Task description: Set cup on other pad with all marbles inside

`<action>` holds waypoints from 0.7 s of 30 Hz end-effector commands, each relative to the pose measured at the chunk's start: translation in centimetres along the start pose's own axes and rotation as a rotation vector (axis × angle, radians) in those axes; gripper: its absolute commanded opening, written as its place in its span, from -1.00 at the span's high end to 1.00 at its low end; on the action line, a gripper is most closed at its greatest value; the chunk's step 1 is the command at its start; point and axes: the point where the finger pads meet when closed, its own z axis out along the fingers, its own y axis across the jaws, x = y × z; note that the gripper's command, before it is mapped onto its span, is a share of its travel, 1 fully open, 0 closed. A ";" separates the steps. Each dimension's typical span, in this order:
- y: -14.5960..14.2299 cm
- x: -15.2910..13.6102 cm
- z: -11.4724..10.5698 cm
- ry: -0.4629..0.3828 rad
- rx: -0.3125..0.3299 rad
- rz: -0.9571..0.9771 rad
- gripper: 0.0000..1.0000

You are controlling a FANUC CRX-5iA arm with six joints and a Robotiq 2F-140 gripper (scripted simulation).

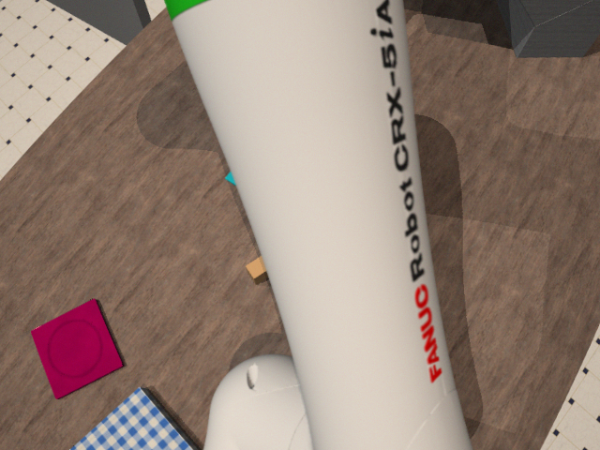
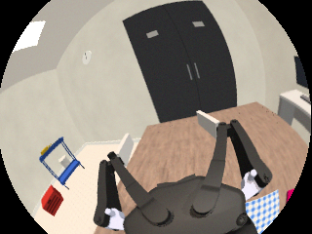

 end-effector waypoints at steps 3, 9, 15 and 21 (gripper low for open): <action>0.0 0.0 0.0 0.001 0.000 0.000 -1.00; 0.0 0.0 0.0 0.001 0.000 0.000 -1.00; 0.0 0.0 0.0 0.001 0.000 0.000 -1.00; 0.0 0.0 0.0 -0.001 0.002 0.001 1.00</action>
